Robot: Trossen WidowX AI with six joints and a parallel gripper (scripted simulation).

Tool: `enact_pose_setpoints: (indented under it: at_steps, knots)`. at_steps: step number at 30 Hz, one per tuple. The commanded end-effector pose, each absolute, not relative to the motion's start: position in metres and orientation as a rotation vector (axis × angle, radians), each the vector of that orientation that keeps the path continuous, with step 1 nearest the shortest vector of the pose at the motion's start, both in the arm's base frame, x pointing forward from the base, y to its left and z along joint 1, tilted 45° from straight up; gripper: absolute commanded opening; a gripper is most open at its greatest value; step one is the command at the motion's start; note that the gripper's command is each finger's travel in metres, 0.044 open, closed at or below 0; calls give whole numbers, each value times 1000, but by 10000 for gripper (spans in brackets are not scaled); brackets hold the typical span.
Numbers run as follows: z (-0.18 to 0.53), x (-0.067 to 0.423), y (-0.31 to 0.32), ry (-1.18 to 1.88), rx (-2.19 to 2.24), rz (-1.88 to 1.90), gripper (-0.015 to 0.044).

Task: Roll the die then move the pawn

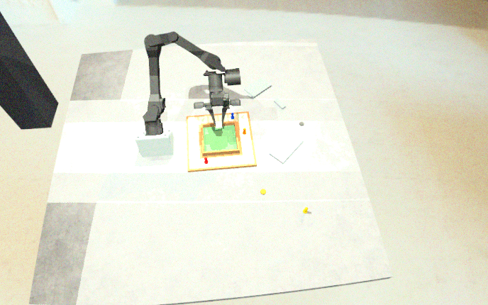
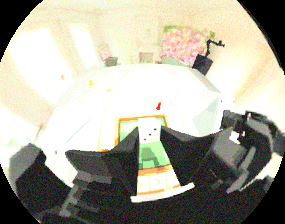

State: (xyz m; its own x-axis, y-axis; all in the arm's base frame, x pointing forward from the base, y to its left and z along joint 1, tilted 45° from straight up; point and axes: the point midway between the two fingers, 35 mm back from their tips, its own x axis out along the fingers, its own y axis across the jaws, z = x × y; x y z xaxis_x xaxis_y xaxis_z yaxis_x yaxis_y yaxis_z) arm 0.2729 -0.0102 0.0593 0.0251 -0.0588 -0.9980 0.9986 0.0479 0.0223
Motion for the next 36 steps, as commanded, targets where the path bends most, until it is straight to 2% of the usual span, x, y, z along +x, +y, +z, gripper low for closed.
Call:
enact_pose_setpoints:
  at_steps: [1,8,16,20,25,27,32,36]
  knots:
    - [59,273,-10,1171,1142,-1185,0]
    - [59,273,-10,1171,1142,-1185,0]
    - [59,273,-10,1171,1142,-1185,210]
    - [85,274,-37,1164,1141,-1190,315]
    - [87,274,-39,1164,1141,-1191,440]
    - [80,272,-37,1239,1164,-1171,440]
    - [47,268,-26,1679,1476,-902,440]
    - [42,274,-27,1776,1716,-691,440]
